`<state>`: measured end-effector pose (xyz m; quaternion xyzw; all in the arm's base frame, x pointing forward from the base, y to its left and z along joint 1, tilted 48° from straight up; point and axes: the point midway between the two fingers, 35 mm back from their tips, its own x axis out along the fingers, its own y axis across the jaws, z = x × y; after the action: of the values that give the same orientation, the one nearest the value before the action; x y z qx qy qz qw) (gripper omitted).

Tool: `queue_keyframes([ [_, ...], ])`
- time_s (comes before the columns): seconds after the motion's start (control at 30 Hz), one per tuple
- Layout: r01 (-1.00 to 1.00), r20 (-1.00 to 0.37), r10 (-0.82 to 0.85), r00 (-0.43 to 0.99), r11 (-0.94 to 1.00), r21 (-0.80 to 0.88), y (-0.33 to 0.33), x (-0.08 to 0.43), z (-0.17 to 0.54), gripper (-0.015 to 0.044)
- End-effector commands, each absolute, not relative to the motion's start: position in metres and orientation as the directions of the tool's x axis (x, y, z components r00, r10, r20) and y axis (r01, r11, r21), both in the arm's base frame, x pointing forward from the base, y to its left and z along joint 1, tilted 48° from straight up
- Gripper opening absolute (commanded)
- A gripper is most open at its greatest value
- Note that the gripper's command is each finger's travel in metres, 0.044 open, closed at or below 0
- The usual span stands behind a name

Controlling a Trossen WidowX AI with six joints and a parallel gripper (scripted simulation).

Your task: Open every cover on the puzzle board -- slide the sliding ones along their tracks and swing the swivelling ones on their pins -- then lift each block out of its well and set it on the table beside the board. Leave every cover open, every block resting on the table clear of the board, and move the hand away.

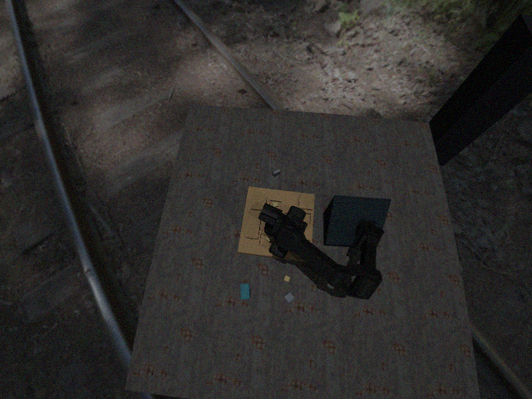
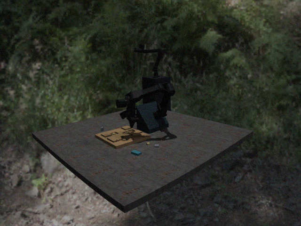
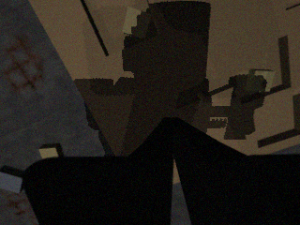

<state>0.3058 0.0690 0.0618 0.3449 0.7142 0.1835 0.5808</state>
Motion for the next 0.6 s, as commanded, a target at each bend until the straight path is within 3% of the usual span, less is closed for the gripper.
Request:
queue_keyframes([
  [0.0, 0.295, -0.700, 0.707, -0.099, 0.693, 0.658, 0.051, 0.303, 0.038, 0.0000],
  [0.57, 0.329, -0.674, 0.731, -0.104, 0.665, 0.670, 0.003, 0.288, -0.015, 0.0000],
])
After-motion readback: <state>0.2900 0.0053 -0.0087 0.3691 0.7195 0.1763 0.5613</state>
